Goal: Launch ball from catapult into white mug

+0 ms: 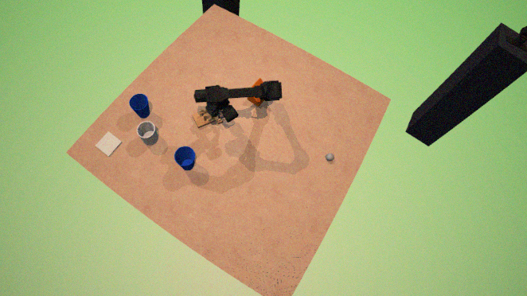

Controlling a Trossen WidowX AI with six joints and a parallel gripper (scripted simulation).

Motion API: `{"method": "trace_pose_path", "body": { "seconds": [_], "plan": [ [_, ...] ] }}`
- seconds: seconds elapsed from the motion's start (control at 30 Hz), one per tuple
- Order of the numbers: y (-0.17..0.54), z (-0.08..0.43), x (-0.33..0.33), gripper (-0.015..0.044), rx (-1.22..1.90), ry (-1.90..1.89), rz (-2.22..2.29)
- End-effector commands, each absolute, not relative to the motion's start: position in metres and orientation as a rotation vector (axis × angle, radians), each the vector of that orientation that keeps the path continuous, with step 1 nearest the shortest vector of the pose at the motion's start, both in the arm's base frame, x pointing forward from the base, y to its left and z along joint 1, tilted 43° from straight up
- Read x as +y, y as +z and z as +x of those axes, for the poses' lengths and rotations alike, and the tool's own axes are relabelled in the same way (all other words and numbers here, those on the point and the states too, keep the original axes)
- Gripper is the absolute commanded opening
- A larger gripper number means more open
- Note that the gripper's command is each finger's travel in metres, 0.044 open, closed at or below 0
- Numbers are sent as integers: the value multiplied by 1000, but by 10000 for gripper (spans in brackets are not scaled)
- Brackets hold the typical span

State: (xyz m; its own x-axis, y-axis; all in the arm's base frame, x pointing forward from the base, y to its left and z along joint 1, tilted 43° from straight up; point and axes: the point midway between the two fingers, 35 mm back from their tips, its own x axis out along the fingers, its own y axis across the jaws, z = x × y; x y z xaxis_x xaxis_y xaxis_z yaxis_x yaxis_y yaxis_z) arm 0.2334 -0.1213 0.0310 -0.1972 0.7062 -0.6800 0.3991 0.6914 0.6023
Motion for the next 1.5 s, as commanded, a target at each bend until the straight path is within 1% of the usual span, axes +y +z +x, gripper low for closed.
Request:
{"method": "trace_pose_path", "body": {
  "seconds": [0.0,0.13,0.2,0.97,1.2,1.47],
  "plan": [
    [9,212,-132,0,1874,363,926],
    [-8,192,-140,0,1911,372,977],
    [-10,190,-141,0,1916,374,985],
    [-32,191,-121,0,1916,375,986],
    [-28,191,-125,0,1912,375,974],
    [-28,191,-125,210,1912,375,974]
  ]
}}
